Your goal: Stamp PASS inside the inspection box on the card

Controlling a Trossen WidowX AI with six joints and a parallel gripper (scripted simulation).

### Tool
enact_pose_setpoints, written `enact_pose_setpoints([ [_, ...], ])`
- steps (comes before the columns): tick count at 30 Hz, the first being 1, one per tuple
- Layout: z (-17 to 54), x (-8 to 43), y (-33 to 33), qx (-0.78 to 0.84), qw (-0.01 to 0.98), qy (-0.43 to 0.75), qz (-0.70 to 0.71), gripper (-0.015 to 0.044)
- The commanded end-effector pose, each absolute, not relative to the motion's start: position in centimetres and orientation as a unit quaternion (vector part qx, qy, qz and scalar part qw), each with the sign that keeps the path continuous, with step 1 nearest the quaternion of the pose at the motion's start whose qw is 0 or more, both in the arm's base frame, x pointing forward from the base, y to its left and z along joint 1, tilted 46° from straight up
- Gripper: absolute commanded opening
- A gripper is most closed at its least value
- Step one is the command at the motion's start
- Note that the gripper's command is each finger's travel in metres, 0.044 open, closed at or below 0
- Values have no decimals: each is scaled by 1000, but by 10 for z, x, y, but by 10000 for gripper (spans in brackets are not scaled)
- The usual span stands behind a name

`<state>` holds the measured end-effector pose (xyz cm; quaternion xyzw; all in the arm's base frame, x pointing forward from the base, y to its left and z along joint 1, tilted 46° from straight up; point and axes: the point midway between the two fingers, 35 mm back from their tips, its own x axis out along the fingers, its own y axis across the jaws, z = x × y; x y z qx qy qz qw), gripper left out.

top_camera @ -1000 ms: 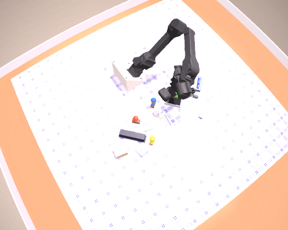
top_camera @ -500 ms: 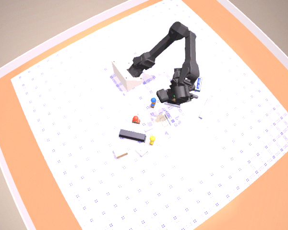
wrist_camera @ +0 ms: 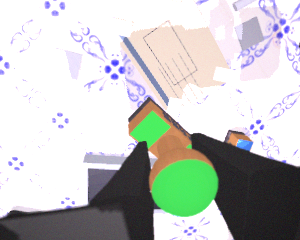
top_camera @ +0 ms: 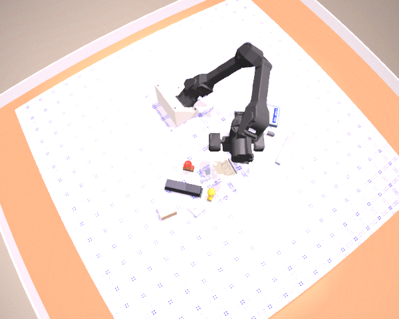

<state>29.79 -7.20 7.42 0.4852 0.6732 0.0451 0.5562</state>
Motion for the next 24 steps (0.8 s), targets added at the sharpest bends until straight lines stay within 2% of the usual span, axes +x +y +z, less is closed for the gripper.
enact_pose_setpoints([
  [1,63,304,-84,509,535,674,13,0],
  [6,48,311,-98,540,504,674,-27,0],
  [24,40,313,-92,541,503,674,-29,0],
])
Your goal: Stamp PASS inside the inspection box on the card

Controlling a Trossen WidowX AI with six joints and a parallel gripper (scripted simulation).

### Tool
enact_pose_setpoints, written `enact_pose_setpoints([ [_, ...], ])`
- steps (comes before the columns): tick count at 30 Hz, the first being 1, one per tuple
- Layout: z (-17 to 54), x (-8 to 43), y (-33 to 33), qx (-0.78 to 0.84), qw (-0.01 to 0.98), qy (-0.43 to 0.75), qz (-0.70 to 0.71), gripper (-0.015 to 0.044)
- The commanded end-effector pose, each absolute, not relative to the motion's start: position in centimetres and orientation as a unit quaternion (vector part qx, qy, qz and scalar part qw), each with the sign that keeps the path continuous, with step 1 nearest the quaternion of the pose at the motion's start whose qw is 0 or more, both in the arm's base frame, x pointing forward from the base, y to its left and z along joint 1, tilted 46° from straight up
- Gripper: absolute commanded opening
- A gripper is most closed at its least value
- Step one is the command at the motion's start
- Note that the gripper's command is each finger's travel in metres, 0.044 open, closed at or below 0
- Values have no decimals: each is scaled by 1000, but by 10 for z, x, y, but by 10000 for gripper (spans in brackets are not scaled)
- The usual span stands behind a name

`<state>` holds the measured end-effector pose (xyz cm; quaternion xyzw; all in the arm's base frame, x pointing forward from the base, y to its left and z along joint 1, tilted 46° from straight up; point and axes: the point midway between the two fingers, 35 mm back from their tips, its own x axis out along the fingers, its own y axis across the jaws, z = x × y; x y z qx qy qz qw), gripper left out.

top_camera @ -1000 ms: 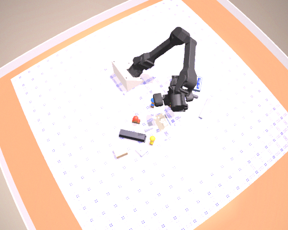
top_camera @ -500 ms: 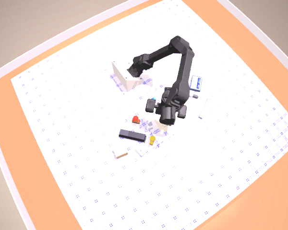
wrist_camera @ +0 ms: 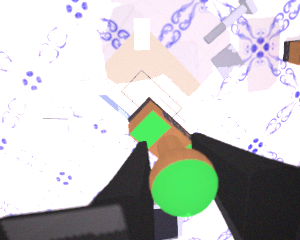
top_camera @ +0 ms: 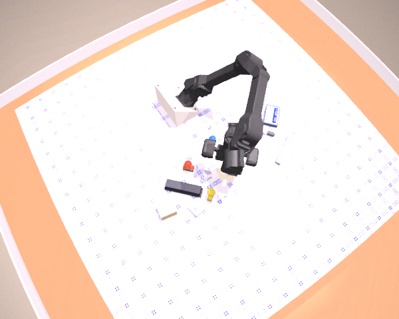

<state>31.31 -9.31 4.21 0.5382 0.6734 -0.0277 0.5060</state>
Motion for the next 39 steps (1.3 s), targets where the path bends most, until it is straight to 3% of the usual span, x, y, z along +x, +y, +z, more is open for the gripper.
enact_pose_setpoints([
  [1,40,313,-91,541,503,674,-29,0],
  [39,22,316,-74,541,504,673,-29,0],
])
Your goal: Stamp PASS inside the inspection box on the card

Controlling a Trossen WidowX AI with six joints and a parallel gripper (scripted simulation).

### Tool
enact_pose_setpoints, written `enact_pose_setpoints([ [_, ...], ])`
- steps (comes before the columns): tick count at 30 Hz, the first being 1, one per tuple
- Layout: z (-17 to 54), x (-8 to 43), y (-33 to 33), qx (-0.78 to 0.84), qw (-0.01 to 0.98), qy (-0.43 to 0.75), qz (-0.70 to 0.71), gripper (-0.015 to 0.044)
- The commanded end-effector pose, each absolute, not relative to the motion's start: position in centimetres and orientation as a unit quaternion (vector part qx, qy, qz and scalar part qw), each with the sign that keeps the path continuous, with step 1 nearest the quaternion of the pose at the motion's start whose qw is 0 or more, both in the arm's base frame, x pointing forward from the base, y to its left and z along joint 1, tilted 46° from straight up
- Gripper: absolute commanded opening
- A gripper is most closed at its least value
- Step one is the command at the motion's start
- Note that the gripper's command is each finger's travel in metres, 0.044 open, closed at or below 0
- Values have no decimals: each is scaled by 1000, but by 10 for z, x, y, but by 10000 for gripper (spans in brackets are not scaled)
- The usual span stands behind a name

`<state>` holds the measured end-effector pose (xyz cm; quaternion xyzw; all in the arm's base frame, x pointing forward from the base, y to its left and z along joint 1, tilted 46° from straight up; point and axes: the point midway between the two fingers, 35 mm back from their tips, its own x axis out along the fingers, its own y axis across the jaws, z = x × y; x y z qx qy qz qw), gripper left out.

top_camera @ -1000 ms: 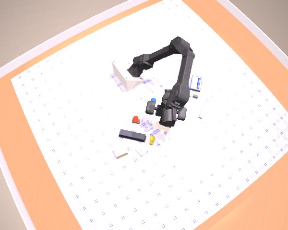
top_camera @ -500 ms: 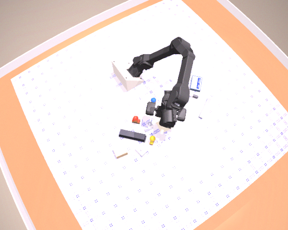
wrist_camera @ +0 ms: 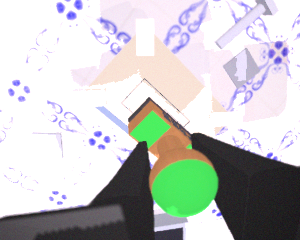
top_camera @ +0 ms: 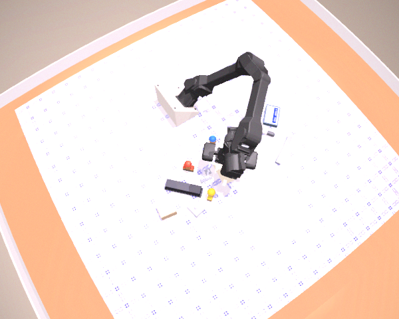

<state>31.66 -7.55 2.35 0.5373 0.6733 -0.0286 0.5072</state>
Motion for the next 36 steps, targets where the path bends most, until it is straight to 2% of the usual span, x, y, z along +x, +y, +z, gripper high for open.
enact_pose_setpoints([
  [1,21,316,-73,541,504,673,-29,0],
  [36,5,317,-56,541,504,673,-29,0],
])
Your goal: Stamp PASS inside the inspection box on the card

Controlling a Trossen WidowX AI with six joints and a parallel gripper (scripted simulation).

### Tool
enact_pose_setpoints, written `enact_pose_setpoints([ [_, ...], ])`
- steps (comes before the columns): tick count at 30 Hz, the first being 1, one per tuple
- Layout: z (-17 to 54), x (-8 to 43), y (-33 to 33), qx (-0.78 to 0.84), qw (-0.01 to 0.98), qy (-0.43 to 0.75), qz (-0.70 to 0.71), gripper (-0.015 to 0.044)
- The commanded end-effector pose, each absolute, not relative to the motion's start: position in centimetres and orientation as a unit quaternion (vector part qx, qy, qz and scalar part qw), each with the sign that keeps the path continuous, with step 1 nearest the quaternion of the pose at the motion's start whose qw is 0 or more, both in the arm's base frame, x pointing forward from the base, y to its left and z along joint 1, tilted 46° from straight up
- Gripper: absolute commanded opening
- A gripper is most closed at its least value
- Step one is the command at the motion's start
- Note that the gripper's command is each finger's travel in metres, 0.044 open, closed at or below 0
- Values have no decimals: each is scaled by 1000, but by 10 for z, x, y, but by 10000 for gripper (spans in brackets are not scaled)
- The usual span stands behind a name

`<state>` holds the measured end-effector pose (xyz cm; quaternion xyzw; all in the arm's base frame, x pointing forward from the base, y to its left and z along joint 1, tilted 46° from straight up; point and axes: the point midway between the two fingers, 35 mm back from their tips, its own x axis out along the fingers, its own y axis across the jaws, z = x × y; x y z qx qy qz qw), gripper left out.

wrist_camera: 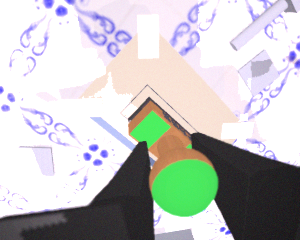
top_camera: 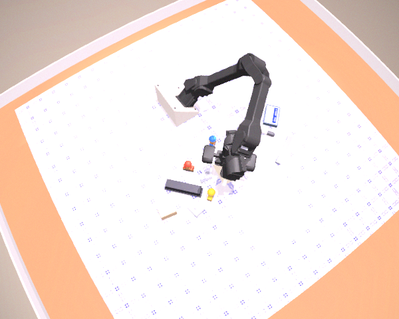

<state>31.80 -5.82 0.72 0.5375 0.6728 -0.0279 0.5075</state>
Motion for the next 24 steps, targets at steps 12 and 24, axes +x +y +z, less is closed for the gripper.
enact_pose_setpoints([
  [12,1,317,-51,541,504,673,-28,0],
  [24,0,317,-50,541,504,673,-28,0],
])
